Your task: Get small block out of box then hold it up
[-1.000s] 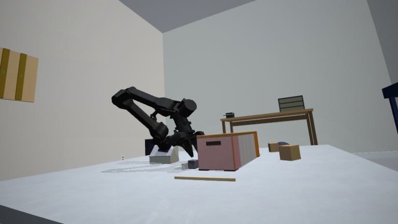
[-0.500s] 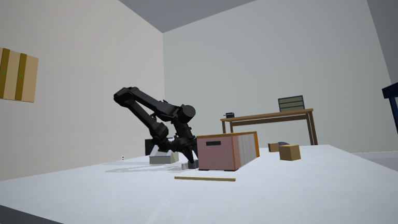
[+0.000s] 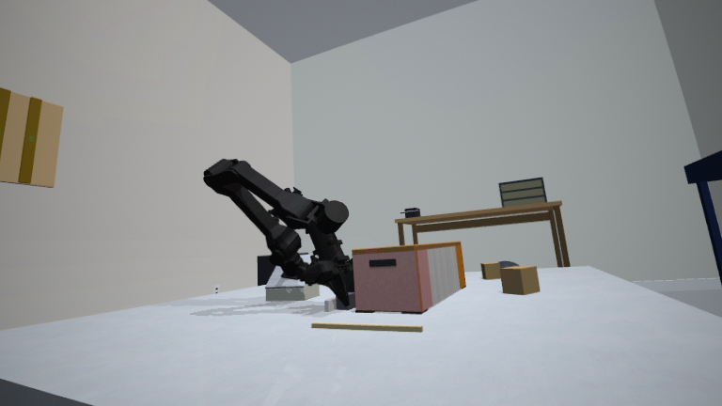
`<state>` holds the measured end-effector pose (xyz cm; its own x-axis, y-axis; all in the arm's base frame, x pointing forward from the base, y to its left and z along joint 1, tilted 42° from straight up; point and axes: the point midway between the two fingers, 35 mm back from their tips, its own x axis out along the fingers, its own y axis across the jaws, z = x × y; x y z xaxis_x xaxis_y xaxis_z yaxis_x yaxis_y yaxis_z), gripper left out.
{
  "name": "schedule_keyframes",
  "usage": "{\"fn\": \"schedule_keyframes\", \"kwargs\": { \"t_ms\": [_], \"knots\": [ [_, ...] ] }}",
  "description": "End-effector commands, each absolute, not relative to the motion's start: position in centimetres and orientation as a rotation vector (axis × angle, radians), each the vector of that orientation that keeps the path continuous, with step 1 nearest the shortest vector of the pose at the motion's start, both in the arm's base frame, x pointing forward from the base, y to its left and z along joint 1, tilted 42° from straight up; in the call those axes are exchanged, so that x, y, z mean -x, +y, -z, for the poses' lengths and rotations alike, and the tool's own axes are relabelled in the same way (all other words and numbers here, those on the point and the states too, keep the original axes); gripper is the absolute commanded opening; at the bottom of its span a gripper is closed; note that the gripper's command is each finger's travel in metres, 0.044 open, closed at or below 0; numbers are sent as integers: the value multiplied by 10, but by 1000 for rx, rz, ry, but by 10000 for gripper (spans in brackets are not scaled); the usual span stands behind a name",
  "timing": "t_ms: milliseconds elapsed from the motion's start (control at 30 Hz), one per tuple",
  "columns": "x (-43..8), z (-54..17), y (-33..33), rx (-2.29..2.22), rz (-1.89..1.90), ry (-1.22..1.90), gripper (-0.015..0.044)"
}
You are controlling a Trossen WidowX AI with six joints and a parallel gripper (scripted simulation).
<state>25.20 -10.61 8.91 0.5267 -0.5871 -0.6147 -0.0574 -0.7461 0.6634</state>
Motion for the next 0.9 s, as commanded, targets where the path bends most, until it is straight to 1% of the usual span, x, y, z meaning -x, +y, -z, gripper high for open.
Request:
{"fn": "schedule_keyframes", "kwargs": {
  "t_ms": [0, 67, 167, 700, 867],
  "knots": [
    [-252, -88, -106, -2183, 1184, -516, 95],
    [-252, -88, -106, -2183, 1184, -516, 81],
    [-252, -92, -102, -2184, 1186, -515, 2],
    [-244, -135, -65, -2179, 1186, -515, 0],
    [-243, -135, -62, -2023, 1195, -394, 0]
  ]
}}
